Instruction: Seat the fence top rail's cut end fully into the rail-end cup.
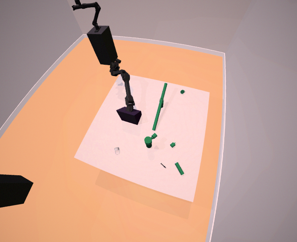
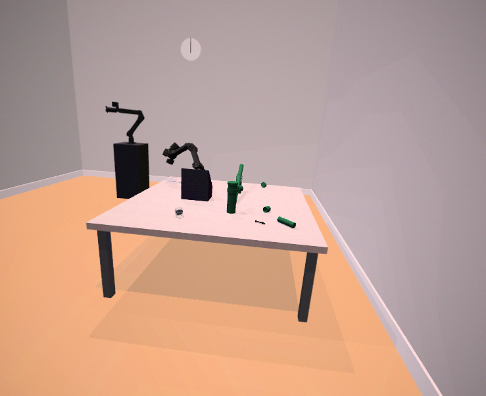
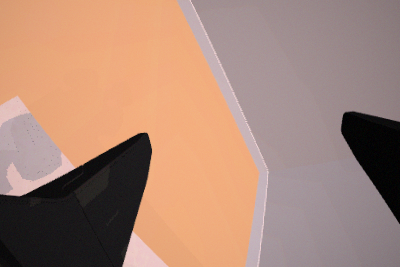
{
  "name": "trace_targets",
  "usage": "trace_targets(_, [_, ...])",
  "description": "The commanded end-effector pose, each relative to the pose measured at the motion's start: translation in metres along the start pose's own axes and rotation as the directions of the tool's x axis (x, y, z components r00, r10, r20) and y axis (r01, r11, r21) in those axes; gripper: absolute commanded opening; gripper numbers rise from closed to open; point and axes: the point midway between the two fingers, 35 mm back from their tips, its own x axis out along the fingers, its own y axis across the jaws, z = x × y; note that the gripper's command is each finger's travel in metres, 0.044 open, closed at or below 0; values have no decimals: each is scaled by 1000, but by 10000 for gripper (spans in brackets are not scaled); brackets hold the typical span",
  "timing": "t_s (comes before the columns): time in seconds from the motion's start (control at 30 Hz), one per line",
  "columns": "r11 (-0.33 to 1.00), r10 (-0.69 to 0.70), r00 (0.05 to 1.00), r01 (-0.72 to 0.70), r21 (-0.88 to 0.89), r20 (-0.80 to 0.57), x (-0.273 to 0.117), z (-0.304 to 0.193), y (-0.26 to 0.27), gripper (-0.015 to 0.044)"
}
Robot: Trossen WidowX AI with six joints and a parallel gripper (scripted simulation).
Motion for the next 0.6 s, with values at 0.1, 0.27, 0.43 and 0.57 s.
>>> trace_targets(0.1, [999,-24,999,23,-36,-28,61,-67,0,440])
trace_targets(0.27, [998,-28,998,25,-51,-49,91,-111,-4,440])
trace_targets(0.43, [998,-23,997,19,-62,-73,115,-155,-9,440])
trace_targets(0.57, [998,-14,995,7,-68,-97,131,-194,-15,440])
